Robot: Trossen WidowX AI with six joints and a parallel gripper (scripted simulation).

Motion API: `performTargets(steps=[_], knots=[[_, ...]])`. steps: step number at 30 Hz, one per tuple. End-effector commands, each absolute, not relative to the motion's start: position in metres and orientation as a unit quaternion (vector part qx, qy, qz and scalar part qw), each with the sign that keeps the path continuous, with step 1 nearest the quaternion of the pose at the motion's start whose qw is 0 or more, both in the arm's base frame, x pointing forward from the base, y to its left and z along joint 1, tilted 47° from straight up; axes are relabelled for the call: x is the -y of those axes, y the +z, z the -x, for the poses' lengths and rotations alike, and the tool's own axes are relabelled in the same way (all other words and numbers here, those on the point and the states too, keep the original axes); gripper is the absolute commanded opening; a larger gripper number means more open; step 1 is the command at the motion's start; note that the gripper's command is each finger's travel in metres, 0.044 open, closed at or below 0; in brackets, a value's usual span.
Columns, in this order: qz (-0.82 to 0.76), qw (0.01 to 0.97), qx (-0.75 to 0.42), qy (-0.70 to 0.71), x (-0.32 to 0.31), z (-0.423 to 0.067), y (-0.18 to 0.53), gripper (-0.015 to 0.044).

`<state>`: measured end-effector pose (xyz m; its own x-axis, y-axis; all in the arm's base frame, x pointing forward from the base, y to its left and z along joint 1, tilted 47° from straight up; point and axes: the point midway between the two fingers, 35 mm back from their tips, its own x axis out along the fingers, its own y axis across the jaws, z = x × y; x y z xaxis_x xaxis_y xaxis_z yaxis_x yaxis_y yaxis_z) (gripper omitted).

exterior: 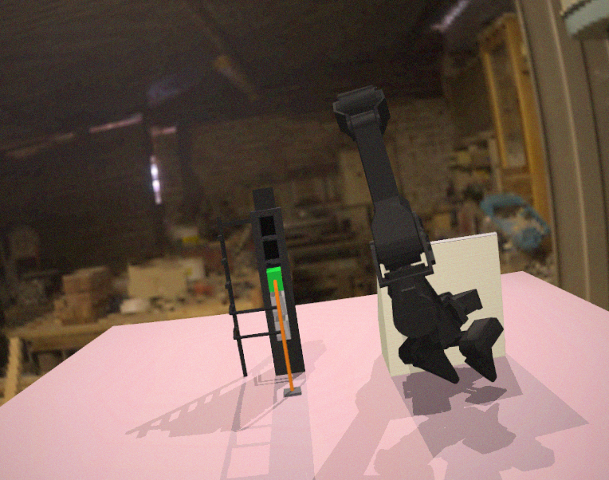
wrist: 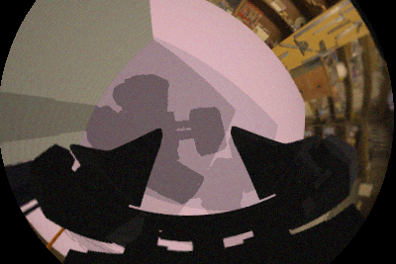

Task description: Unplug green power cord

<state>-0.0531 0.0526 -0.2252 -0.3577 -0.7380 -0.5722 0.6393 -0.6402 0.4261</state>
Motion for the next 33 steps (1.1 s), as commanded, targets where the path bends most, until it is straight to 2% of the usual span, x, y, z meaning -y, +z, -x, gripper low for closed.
performTargets(steps=[1, 9, 18, 27, 33], knots=[[-0.385, 0.417, 0.069, -0.820, -0.054, 0.052, -0.225, 0.0374], [-0.552, 0.286, 0.243, -0.744, -0.124, -0.009, -0.190, 0.0164], [-0.694, 0.045, 0.450, -0.561, -0.169, -0.113, -0.107, 0.0160], [-0.726, -0.195, 0.571, -0.329, -0.157, -0.202, -0.004, 0.0160], [-0.725, -0.216, 0.577, -0.307, -0.154, -0.209, 0.006, 0.0160]])
